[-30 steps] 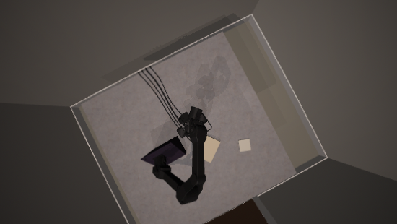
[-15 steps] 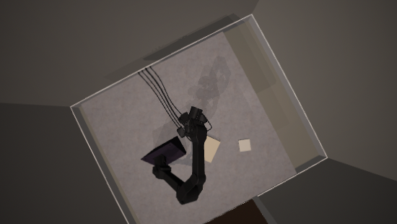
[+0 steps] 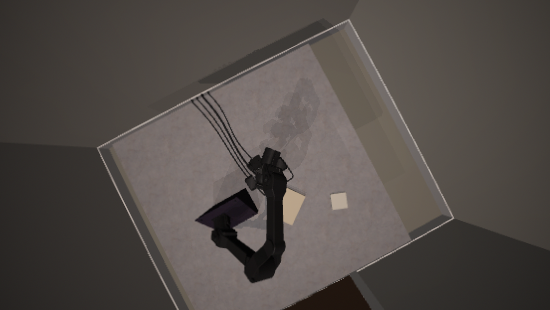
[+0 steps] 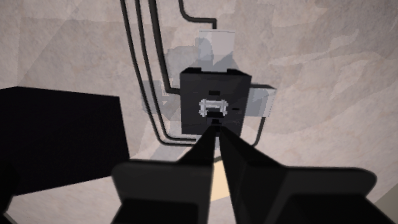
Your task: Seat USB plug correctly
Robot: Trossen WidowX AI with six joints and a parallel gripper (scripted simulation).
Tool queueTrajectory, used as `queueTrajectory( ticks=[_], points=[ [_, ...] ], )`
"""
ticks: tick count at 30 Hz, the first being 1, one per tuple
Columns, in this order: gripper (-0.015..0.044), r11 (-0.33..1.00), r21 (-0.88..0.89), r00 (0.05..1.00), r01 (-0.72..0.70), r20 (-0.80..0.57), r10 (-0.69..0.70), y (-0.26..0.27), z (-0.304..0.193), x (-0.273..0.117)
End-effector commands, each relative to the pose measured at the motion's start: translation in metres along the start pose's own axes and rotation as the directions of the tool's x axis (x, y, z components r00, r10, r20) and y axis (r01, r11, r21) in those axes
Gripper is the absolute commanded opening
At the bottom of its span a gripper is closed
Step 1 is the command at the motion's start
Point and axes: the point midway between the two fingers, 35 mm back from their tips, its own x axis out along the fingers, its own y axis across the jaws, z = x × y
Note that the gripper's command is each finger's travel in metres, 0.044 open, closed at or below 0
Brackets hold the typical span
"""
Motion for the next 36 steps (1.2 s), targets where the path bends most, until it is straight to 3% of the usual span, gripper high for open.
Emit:
queueTrajectory(
  ticks=[1,36],
  points=[
    [0.0000,1.000,-0.005,1.000,0.000,-0.005,0.000,0.0001,0.0003,0.0020],
    [0.0000,1.000,-0.005,1.000,0.000,-0.006,0.000,0.0001,0.0004,0.0062]
  ],
)
